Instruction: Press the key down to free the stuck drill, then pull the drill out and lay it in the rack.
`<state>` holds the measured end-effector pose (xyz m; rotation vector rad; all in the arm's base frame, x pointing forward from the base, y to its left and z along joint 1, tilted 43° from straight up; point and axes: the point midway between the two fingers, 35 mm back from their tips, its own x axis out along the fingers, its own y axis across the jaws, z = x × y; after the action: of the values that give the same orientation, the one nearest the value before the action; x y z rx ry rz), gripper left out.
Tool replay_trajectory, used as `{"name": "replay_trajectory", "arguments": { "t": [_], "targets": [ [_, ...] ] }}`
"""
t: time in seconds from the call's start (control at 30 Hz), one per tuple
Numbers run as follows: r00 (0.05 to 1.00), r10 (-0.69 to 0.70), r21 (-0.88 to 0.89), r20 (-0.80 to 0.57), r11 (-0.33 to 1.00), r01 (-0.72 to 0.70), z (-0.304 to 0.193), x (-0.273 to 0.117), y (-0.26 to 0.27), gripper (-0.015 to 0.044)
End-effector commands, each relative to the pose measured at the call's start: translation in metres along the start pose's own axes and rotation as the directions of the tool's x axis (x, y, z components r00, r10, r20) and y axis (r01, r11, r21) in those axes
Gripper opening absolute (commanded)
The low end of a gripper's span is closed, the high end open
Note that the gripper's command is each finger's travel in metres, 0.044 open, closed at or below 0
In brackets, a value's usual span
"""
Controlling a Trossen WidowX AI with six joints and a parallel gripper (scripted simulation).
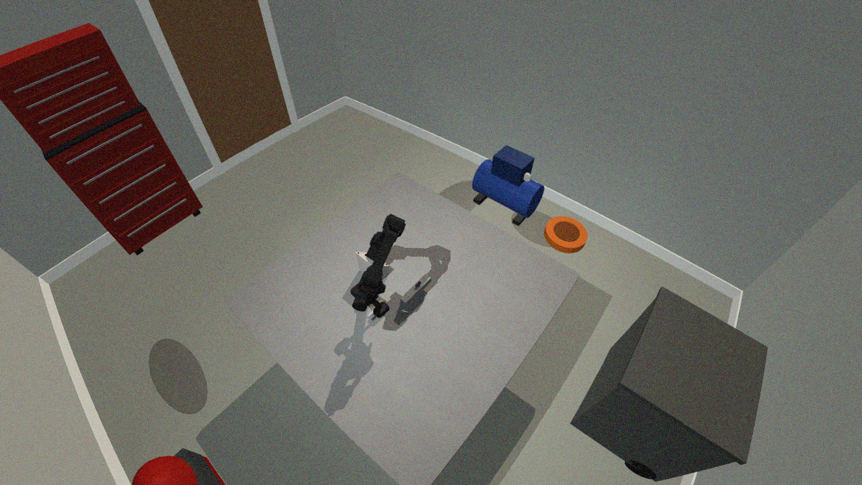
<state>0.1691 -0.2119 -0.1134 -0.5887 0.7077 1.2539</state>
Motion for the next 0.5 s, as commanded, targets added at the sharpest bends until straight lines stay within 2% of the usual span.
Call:
{"name": "replay_trajectory", "arguments": {
  "t": [0.0, 0.23, 0.47],
  "targets": [
    [0.997, 0.024, 0.015, -0.068, 1.0, -0.023, 0.006, -0.003, -0.022, 0.044],
    [0.977, 0.042, 0.06, -0.209, 0.998, -0.031, 0.029, -0.007, -0.071, 0.044],
    [0.941, 0.007, 0.082, -0.337, 0.996, 0.022, 0.072, -0.007, -0.124, 0.044]
  ]
}}
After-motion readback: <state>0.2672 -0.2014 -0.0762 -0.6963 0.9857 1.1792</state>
